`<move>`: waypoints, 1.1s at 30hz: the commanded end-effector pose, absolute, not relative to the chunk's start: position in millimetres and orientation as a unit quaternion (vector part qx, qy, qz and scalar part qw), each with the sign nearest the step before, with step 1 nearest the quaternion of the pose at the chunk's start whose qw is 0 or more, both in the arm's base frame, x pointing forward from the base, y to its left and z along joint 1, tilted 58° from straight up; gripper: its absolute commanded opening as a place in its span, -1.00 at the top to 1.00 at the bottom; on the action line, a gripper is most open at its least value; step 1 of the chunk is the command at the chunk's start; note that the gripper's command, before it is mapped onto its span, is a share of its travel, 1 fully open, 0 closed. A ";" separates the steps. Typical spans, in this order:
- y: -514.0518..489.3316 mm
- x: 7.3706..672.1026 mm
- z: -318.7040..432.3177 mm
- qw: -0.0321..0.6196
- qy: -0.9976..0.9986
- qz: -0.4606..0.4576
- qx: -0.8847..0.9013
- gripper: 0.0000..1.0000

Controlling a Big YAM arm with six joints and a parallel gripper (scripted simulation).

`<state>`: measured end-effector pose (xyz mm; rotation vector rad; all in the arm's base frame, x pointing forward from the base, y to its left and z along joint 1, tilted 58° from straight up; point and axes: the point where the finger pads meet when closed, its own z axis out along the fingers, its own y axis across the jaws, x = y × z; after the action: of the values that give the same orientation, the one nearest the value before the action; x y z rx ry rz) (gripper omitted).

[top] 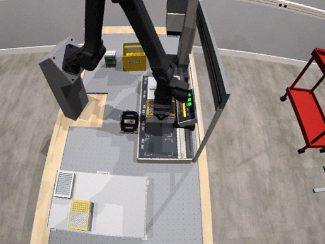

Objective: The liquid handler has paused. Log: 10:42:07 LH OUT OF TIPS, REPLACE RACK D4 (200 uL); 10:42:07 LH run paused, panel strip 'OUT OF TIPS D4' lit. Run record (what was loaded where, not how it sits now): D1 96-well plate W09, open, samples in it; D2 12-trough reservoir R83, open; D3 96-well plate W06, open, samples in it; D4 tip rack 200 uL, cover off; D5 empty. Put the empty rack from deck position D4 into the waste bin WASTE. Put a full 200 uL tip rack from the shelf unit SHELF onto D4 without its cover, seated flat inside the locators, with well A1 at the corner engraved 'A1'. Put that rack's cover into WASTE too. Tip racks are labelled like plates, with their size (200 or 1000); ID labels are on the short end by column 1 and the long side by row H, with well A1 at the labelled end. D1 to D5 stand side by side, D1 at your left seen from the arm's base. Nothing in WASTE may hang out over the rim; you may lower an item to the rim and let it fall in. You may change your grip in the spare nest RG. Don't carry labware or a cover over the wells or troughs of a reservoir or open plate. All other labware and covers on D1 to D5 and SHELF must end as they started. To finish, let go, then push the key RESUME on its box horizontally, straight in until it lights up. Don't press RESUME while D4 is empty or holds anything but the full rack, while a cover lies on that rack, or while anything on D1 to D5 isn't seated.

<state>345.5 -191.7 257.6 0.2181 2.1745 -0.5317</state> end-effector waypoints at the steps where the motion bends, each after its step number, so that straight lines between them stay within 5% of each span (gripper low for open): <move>1: -193.5 349.7 255.7 0.435 0.871 -0.215 0.081 1.00; 33: -220.5 386.6 244.7 0.443 0.865 -0.221 0.084 1.00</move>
<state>378.7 -212.3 225.4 0.2201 2.1849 -0.5267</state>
